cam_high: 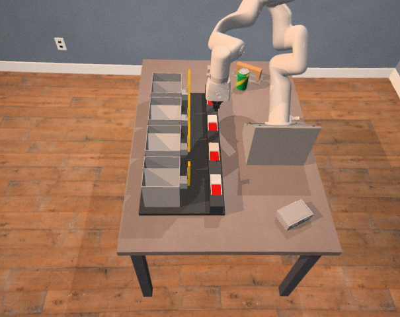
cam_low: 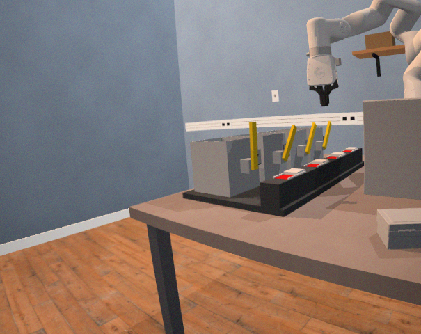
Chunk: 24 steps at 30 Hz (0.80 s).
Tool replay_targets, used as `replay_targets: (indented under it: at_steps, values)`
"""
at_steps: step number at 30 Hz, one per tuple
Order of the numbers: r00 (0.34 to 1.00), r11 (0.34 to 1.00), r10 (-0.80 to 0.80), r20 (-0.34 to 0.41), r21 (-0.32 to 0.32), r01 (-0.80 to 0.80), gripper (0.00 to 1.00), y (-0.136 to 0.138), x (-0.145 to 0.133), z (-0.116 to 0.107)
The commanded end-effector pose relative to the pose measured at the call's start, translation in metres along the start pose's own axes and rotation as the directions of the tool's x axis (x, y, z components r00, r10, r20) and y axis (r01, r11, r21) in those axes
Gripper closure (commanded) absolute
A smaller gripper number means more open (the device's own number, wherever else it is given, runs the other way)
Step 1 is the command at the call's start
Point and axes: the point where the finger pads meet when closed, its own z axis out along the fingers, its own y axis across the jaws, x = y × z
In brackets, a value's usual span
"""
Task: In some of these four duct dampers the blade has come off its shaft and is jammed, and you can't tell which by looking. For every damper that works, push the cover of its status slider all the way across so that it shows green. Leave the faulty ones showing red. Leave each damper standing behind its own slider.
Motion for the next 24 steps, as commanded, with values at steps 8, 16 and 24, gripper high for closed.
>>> replay_targets:
  at_steps: [8, 16, 24]
  values:
    - [1.0, 1.0, 0.001, 0.002, 0.003, -0.001, 1.0, 0.0, 0.0, 0.004]
    - [1.0, 1.0, 0.001, 0.002, 0.003, -0.001, 1.0, 0.0, 0.0, 0.015]
    - [1.0, 1.0, 0.001, 0.002, 0.003, -0.001, 1.0, 0.0, 0.0, 0.039]
